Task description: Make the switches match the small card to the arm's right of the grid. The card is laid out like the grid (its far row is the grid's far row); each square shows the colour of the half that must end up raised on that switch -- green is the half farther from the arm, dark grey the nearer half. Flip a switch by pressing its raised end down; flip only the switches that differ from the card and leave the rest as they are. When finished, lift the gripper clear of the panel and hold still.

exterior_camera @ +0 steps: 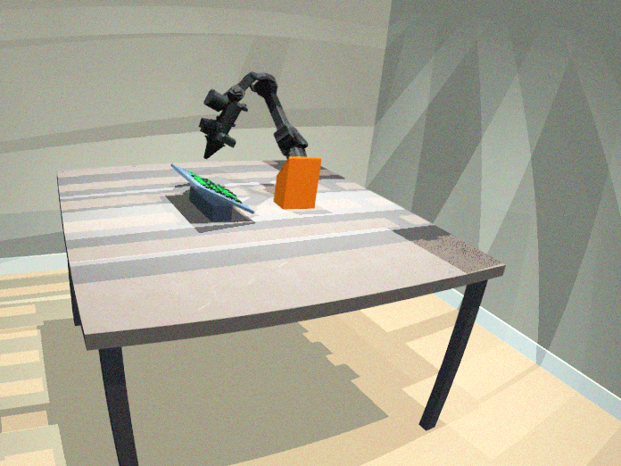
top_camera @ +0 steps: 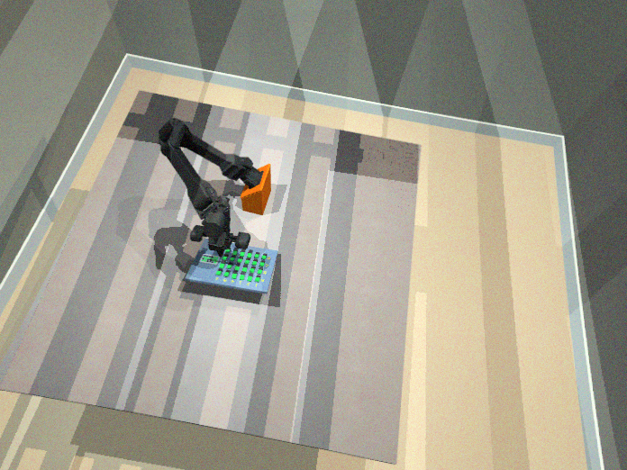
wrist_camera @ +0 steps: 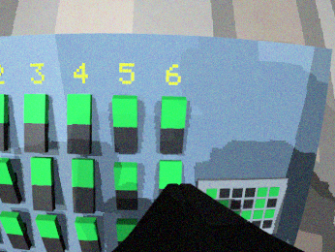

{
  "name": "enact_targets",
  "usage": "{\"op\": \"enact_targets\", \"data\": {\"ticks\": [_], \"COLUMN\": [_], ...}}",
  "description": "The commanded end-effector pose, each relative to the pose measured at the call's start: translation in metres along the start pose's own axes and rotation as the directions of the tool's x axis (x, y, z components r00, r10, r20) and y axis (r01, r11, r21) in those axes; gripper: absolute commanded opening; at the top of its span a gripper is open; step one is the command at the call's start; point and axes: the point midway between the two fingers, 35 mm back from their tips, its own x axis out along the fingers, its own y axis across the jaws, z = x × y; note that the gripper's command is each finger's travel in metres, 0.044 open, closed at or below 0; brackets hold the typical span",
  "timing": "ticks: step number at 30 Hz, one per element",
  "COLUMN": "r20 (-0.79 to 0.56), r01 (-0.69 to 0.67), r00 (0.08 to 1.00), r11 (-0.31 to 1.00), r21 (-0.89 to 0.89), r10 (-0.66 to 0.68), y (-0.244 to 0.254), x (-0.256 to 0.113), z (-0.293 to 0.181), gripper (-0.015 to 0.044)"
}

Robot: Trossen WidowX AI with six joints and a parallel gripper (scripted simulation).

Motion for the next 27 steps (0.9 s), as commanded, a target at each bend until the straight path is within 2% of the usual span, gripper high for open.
{"op": "enact_targets", "data": {"ticks": [1,10,17,21,27], "r20": [-0.008,-0.011,-0.013,-0.036,-0.037], "r01": [0.009,0.009,0.009,0.01,0.011], "r00": [1.0,1.0,1.0,0.999,0.999], "r11": [1.0,1.0,1.0,1.0,1.0], "r21": [0.003,-0.001,-0.002,-0.002,-0.002], "r10": [-0.009,-0.009,-0.009,-0.01,-0.011], "y": [-0.003,-0.002,-0.002,-0.002,-0.002], "x": [-0.003,-0.003,-0.001,0.03,0.032], "z": [-0.014,-0.1,-0.102,-0.101,-0.102], "gripper": [0.0,0.0,0.0,0.0,0.0]}}
